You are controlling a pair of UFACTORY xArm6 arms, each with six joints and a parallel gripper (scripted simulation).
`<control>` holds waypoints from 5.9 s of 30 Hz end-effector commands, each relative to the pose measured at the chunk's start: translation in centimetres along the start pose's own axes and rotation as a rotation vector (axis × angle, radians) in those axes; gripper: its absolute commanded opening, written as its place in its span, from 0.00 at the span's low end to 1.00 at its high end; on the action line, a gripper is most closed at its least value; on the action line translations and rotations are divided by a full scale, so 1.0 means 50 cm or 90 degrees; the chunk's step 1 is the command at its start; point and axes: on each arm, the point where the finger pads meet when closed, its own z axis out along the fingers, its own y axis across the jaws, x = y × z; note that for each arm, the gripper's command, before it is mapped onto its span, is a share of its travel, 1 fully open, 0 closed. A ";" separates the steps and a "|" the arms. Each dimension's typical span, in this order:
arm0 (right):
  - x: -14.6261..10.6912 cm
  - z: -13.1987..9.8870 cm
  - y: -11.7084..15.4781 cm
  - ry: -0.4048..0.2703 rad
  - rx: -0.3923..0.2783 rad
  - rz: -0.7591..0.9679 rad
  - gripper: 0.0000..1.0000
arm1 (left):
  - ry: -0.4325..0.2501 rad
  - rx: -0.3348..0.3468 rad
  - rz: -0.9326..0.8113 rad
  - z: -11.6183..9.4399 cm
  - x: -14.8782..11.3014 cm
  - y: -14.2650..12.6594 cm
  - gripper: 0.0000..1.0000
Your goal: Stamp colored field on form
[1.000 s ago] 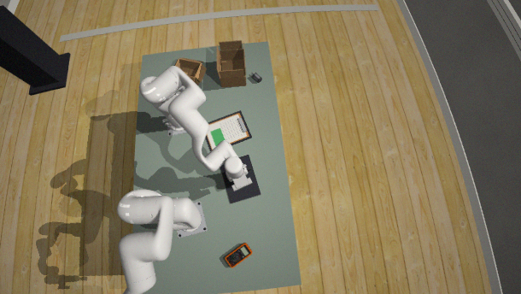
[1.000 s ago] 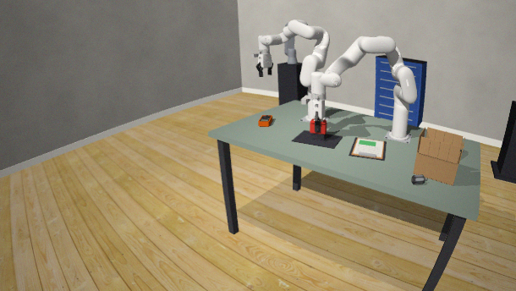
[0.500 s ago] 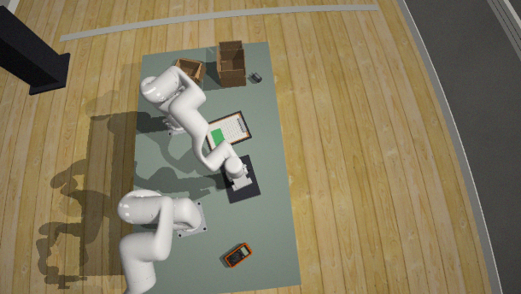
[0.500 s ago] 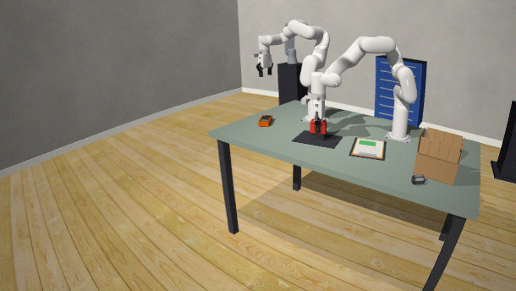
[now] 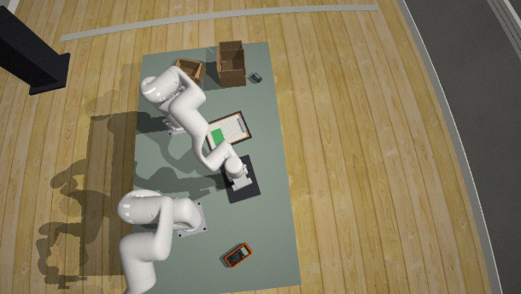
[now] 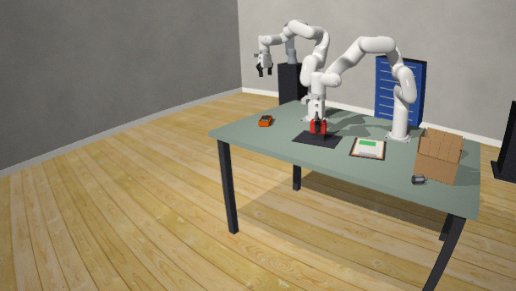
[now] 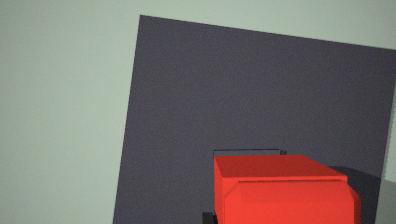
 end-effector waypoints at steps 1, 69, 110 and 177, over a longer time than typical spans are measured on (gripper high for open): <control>0.002 -0.003 0.000 0.003 0.000 0.000 1.00 | 0.003 0.001 0.000 -0.004 0.003 -0.001 0.30; 0.002 -0.003 0.000 0.003 0.000 0.000 1.00 | 0.003 0.001 0.038 -0.106 -0.576 0.025 0.30; 0.002 -0.003 0.000 0.003 0.000 0.000 1.00 | 0.003 0.001 0.038 -0.033 -0.542 0.023 0.30; 0.002 -0.003 0.000 0.003 0.000 0.000 1.00 | 0.003 0.001 0.038 0.052 -0.541 0.023 0.30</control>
